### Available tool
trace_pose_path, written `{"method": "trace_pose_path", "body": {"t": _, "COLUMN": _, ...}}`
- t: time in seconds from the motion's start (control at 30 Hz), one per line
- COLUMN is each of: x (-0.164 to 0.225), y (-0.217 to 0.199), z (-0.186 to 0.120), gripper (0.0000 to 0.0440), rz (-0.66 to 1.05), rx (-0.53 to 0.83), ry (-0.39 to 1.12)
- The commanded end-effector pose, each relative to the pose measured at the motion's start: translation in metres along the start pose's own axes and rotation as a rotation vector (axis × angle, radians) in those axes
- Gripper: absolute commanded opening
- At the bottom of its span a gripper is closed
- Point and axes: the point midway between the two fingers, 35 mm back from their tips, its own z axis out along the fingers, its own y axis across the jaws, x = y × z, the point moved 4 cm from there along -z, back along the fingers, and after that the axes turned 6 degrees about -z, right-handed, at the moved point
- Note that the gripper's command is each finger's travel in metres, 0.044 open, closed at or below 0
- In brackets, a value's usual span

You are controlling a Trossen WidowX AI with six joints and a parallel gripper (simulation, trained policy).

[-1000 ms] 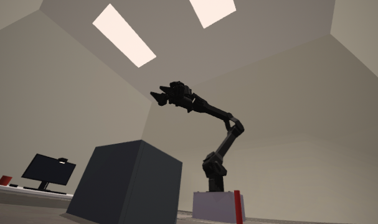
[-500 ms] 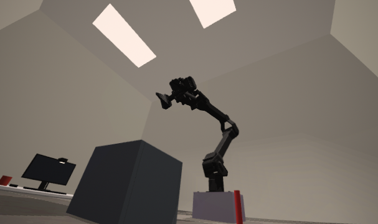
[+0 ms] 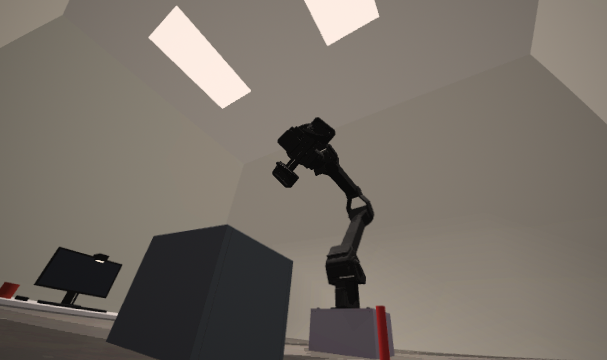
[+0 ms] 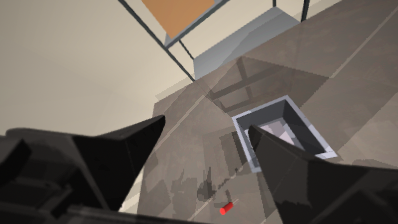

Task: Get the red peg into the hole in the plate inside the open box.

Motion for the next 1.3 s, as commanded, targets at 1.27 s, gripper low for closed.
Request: {"method": "trace_pose_path", "body": {"t": 1.27, "x": 0.181, "y": 0.027, "z": 0.029, "gripper": 0.044, "rz": 0.817, "rx": 0.569, "ry": 0.752}}
